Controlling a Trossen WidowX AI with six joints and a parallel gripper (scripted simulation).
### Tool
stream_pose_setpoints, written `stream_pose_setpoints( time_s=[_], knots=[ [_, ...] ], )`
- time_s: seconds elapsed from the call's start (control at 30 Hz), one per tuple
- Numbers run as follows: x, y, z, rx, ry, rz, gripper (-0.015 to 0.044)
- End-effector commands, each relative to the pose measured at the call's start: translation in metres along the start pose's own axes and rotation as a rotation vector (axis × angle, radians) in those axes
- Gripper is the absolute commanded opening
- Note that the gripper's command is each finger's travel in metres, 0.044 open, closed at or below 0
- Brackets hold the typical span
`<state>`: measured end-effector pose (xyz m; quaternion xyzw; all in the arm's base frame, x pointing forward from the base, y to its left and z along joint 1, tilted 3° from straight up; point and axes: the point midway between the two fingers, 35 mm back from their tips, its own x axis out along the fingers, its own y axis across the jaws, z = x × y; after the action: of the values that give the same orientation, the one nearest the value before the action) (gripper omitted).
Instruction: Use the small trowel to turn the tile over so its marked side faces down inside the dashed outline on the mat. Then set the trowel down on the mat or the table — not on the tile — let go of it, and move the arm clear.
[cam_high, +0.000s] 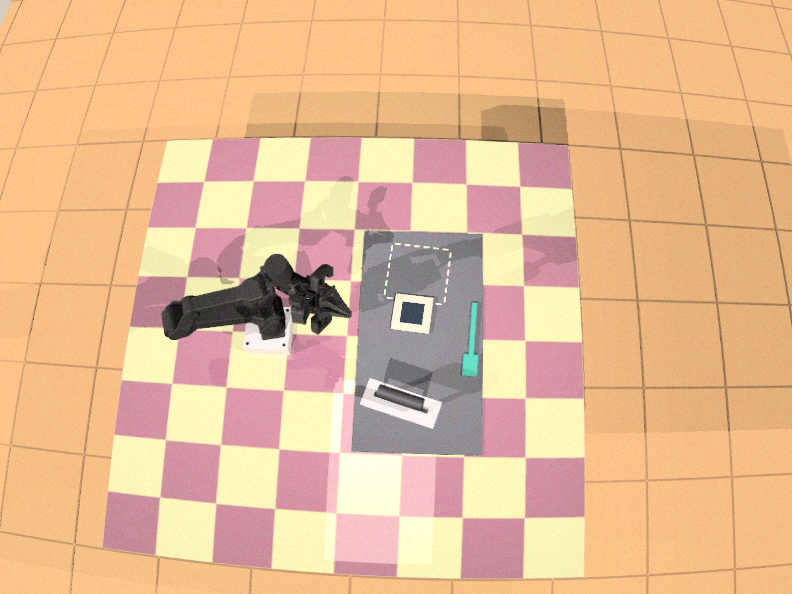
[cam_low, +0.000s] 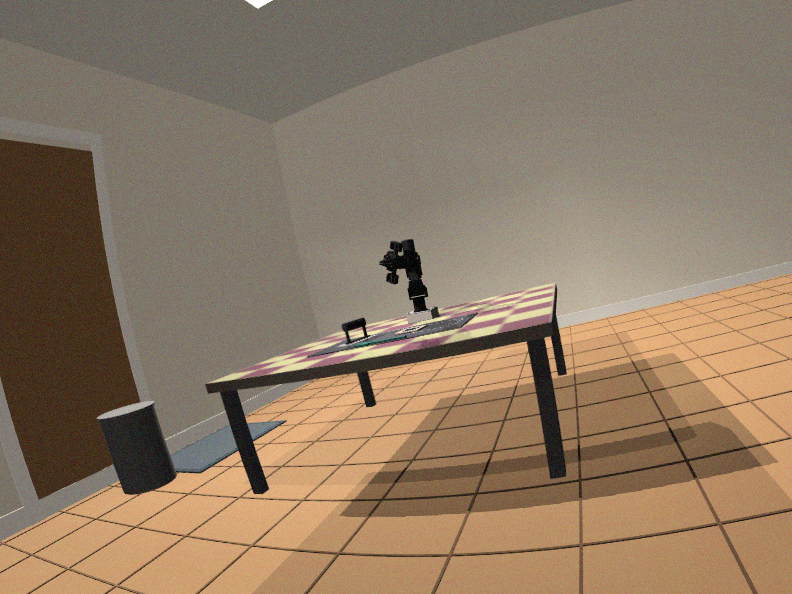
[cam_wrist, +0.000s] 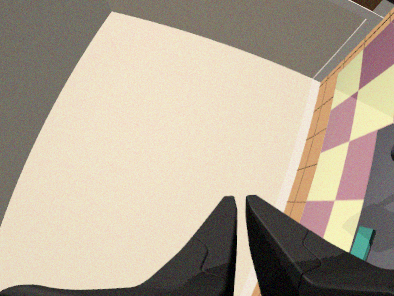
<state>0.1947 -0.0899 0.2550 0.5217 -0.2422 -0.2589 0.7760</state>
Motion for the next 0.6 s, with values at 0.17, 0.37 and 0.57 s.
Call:
stream_pose_setpoints(
  time_s=[0.17,0.37,0.57],
  knots=[
    [0.0000,0.0000,0.0000,0.000,0.000,0.000,0.0000],
    [0.0000,0.0000,0.0000,0.000,0.000,0.000,0.0000],
    [0.0004,0.0003,-0.0001,-0.005,0.001,-0.002,0.0153]
  ],
)
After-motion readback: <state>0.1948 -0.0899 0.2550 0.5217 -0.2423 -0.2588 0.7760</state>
